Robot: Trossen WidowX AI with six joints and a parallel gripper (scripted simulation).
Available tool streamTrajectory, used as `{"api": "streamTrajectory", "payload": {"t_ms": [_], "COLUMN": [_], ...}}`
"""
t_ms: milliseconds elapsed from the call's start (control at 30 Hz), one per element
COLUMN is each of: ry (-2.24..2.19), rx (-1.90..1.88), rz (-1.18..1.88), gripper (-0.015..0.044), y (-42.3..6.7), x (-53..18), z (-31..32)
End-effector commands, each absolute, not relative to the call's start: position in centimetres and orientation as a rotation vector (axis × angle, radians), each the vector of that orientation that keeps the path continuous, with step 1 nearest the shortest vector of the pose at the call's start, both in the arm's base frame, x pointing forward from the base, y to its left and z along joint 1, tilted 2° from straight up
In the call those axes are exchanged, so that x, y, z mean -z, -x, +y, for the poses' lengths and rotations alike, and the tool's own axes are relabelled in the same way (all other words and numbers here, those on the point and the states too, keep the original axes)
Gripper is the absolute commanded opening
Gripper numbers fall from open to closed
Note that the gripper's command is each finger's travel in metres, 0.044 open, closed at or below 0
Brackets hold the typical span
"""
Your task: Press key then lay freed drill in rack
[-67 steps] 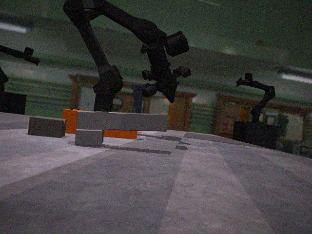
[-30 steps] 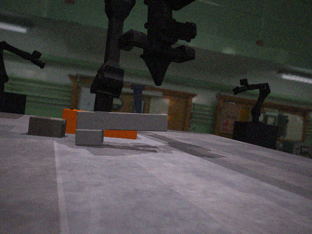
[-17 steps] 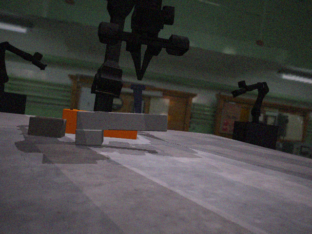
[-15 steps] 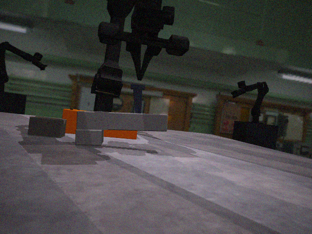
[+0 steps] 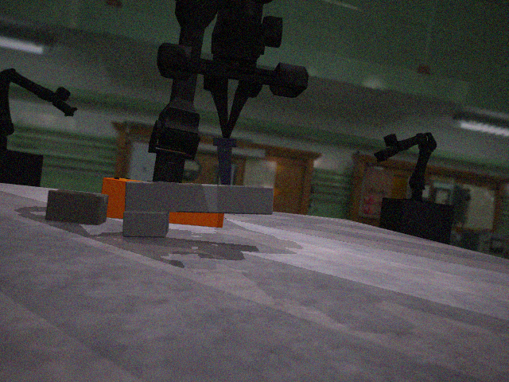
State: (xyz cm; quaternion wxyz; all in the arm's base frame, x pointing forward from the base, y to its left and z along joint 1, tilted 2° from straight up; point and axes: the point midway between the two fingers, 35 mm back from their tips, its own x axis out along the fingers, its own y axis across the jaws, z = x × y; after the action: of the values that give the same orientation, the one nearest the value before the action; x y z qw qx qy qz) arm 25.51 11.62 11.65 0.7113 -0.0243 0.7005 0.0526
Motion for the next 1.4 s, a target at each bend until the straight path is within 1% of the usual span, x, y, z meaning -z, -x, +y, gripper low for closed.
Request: {"api": "streamTrajectory", "payload": {"t_ms": [0, 667, 1367], "ry": [0.056, 0.056, 0.056], "rx": [-0.108, -0.108, -0.108], "rz": [1.563, 1.564, 1.563], "gripper": [0.0000, 0.0000, 0.0000], "y": [-25.10, -24.11, -24.89], "x": [-11.17, -11.36, -10.68], "z": [11.37, 11.27, 11.61]}}
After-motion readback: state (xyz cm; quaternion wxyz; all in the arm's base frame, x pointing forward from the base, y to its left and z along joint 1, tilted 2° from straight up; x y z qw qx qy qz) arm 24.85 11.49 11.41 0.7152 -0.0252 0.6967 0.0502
